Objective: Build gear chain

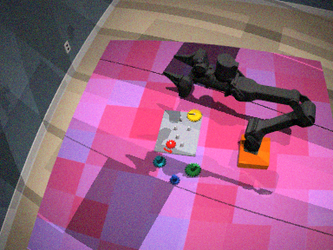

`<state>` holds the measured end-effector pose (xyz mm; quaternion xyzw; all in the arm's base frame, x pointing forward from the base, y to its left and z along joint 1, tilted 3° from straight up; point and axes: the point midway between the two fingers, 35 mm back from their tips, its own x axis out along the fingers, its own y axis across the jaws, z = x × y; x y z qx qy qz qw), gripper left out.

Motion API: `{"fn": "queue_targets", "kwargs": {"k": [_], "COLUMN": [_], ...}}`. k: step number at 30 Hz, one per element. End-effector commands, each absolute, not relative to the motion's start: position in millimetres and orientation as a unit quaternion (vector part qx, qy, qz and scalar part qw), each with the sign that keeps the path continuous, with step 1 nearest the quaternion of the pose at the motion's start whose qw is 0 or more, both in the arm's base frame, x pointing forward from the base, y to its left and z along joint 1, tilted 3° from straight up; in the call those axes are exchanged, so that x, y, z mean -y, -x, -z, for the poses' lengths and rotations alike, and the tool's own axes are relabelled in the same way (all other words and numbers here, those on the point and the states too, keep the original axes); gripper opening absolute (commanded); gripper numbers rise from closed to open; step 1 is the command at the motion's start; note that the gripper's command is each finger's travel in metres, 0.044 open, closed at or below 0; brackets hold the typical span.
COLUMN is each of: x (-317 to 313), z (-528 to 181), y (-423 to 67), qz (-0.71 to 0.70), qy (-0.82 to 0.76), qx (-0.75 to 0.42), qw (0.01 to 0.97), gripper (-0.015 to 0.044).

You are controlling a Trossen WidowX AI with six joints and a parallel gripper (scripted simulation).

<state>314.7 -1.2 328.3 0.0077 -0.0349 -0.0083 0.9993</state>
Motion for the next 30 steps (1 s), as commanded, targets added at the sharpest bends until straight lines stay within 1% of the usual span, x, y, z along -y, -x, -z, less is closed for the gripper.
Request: {"fn": "queue_targets", "kwargs": {"k": [1,2,8,13,20,26,28,30], "x": [0,-3,-43,-81,-127,-159,-165,-166], "z": [-327,-322,-260,-200,-123,-65,-55,-53], "y": [-316,-322,-368,-385,-382,-359,-352,-351], "qz": [0.007,0.002,-0.054,-0.103,-0.158,-0.192,-0.197,-0.198], "qy": [-0.007,-0.006,0.021,0.056,0.118,0.174,0.187,0.188], "qx": [0.029,0.013,-0.178,-0.335,-0.525,-0.659,-0.684,-0.687], "qw": [1.0,1.0,0.982,0.935,0.828,0.706,0.677,0.673], "gripper": [0.0426,0.044,0.044,0.044,0.044,0.044,0.044,0.044]}}
